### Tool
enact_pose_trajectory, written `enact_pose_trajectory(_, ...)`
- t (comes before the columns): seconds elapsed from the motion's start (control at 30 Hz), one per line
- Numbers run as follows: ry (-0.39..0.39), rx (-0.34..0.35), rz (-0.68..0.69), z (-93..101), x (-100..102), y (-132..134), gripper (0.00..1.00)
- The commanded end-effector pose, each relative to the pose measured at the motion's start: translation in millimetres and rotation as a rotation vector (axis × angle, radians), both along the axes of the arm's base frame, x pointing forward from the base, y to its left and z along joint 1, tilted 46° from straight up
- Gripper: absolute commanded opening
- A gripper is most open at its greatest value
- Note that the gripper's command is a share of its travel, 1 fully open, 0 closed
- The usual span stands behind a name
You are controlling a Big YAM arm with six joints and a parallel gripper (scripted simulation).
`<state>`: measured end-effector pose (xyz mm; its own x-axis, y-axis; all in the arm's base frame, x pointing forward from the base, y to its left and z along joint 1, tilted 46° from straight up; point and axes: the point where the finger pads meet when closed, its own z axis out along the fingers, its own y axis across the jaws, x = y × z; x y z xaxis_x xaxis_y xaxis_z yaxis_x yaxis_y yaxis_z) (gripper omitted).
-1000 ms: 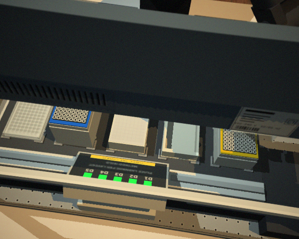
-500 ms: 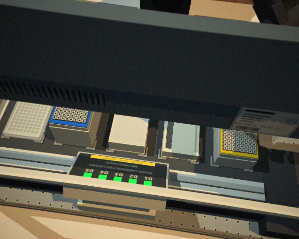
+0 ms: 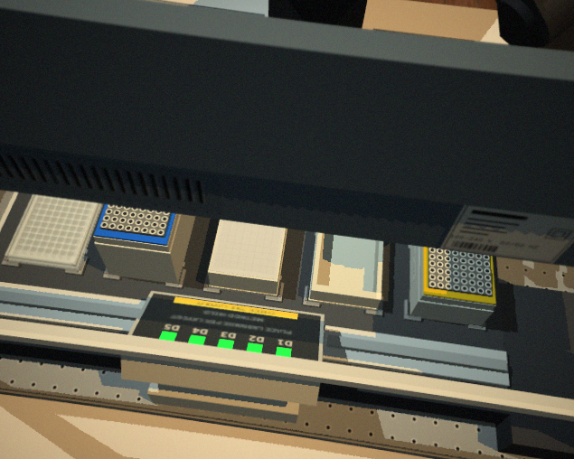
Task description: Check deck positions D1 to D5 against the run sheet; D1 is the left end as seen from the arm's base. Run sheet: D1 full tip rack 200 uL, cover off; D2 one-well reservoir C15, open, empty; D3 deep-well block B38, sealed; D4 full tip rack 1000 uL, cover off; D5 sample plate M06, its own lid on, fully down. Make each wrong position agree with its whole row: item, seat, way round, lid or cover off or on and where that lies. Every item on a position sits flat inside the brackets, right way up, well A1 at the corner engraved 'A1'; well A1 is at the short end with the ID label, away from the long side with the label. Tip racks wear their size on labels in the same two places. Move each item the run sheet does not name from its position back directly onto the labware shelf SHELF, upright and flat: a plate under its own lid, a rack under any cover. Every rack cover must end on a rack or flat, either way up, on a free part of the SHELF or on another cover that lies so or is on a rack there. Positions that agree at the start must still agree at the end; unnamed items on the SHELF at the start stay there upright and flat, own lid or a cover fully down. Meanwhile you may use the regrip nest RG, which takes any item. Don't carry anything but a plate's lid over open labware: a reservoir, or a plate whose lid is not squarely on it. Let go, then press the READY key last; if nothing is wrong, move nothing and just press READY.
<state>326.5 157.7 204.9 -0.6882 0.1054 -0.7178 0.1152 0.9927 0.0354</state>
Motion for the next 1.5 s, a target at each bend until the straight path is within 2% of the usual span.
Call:
enact_pose_trajectory(0.0,-0.028,0.046,-0.010,-2.6,-11,6,0.00)
enact_pose_trajectory(0.27,-0.018,0.040,-0.010,-35.4,-37,12,0.00)
enact_pose_trajectory(0.37,-0.022,0.046,-0.010,-44.2,-48,14,0.00)
enact_pose_trajectory(0.43,-0.022,0.046,-0.010,-44.2,-48,14,0.00)
enact_pose_trajectory(0.7,-0.004,0.026,-0.010,-79.3,-74,19,0.00)
enact_pose_trajectory(0.83,-0.016,0.043,-0.036,-73.6,-69,12,0.00)
enact_pose_trajectory(0.93,-0.023,0.094,-0.057,-69.5,-71,20,0.00)
enact_pose_trajectory(1.0,-0.023,0.094,-0.057,-69.5,-71,20,0.00)
enact_pose_trajectory(1.47,-0.035,0.295,-0.250,-69.8,-71,20,0.00)
